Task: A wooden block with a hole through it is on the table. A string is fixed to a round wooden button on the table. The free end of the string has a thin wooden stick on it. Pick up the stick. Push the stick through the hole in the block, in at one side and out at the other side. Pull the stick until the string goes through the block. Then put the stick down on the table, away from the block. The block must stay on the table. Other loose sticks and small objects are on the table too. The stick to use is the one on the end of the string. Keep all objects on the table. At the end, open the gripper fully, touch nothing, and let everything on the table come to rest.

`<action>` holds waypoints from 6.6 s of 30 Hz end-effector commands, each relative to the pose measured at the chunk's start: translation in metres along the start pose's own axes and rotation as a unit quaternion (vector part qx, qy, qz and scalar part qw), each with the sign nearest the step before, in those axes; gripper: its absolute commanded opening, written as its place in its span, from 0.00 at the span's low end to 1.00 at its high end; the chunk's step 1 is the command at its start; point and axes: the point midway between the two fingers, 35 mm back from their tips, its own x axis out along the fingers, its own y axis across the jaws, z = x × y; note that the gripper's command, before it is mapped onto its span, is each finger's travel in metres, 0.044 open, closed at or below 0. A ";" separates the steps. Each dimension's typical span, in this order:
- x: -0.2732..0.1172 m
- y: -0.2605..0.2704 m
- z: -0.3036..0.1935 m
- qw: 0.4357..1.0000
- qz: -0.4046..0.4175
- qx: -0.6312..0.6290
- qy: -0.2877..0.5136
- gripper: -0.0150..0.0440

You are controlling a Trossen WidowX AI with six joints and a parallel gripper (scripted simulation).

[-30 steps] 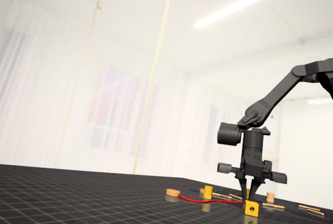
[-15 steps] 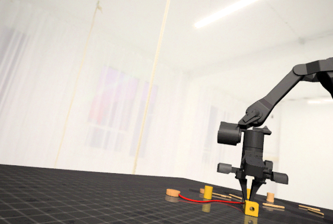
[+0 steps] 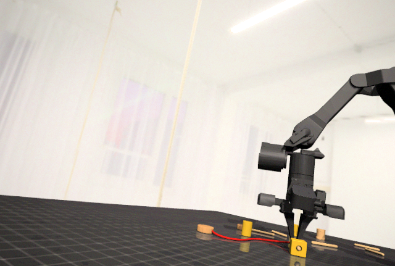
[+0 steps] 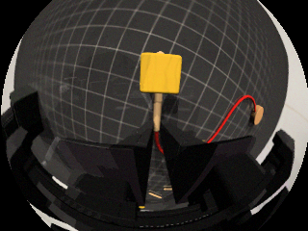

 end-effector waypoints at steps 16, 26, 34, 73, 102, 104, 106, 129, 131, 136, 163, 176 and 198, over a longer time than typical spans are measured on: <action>-0.001 0.000 0.021 1.000 -0.001 -0.001 -0.001 0.30; -0.040 -0.003 0.020 1.000 -0.001 -0.001 -0.001 0.46; -0.081 0.000 0.019 1.000 -0.001 0.000 -0.001 0.46; -0.078 -0.002 0.067 0.251 0.014 0.968 -0.007 0.46; -0.078 -0.001 0.075 -0.021 0.018 1.000 -0.001 0.46; -0.076 -0.001 0.075 -0.021 0.018 1.000 -0.001 0.46; -0.074 -0.002 0.075 -0.021 0.018 1.000 -0.001 0.46; -0.036 -0.004 0.077 -0.021 0.018 1.000 -0.001 0.46; -0.033 -0.004 0.077 -0.021 0.018 1.000 -0.001 0.46; -0.024 -0.003 0.078 -0.021 0.018 1.000 -0.001 0.46; 0.001 -0.001 0.077 -0.020 0.016 1.000 -0.002 0.25; 0.003 0.000 0.079 -0.007 -0.017 1.000 -0.003 0.25; 0.002 0.001 0.103 -0.005 -0.022 1.000 -0.006 0.25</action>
